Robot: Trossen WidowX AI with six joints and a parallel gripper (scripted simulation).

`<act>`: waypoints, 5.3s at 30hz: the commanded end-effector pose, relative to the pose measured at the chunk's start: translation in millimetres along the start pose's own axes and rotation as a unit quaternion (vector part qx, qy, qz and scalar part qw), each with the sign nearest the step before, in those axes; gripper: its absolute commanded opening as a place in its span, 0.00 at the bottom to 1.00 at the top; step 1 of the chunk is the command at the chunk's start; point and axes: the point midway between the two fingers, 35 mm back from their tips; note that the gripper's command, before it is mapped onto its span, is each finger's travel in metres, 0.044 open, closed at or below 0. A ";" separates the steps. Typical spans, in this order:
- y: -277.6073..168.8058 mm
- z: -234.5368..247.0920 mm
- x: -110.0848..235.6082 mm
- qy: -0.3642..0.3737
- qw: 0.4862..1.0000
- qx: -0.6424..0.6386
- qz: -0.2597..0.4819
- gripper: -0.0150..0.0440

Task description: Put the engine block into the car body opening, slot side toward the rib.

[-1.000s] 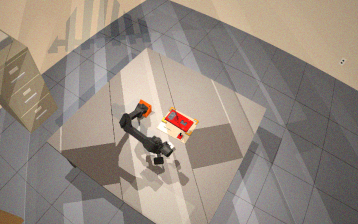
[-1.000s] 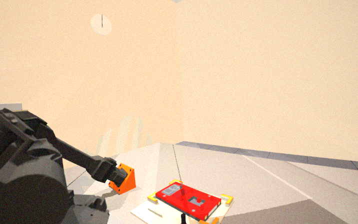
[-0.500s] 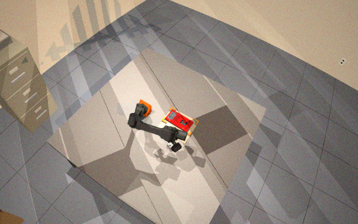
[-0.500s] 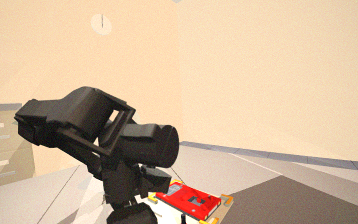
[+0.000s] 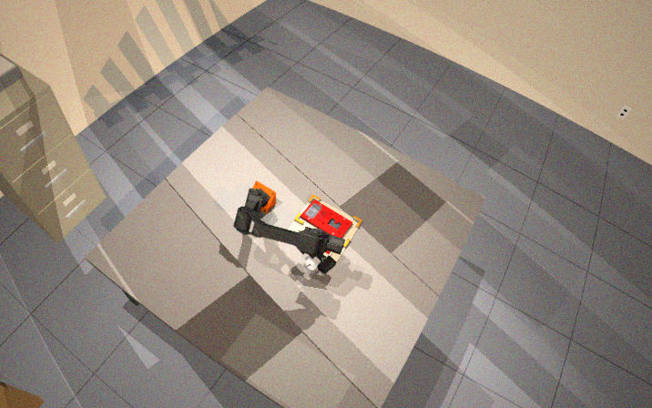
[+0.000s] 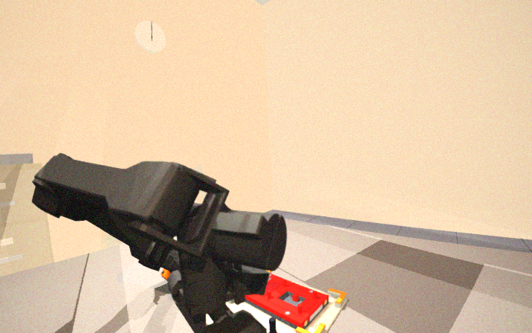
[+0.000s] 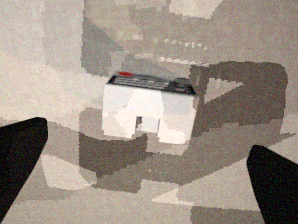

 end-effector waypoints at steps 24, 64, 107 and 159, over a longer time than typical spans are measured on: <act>-0.7 0.8 -44.9 -0.004 1.000 0.004 0.001 1.00; 2.4 -2.3 3.4 -0.019 1.000 0.020 -0.009 0.25; -6.0 5.7 56.5 0.003 0.998 0.023 -0.057 0.25; -29.8 0.6 -28.0 0.048 0.909 0.005 -0.415 0.25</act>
Point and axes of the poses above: the point midway between the two fingers, 35 mm back from their tips, its own x axis back along the fingers, its own z axis across the jaws, y = z × x, and after that the axes turned 7 degrees about -x, right-handed
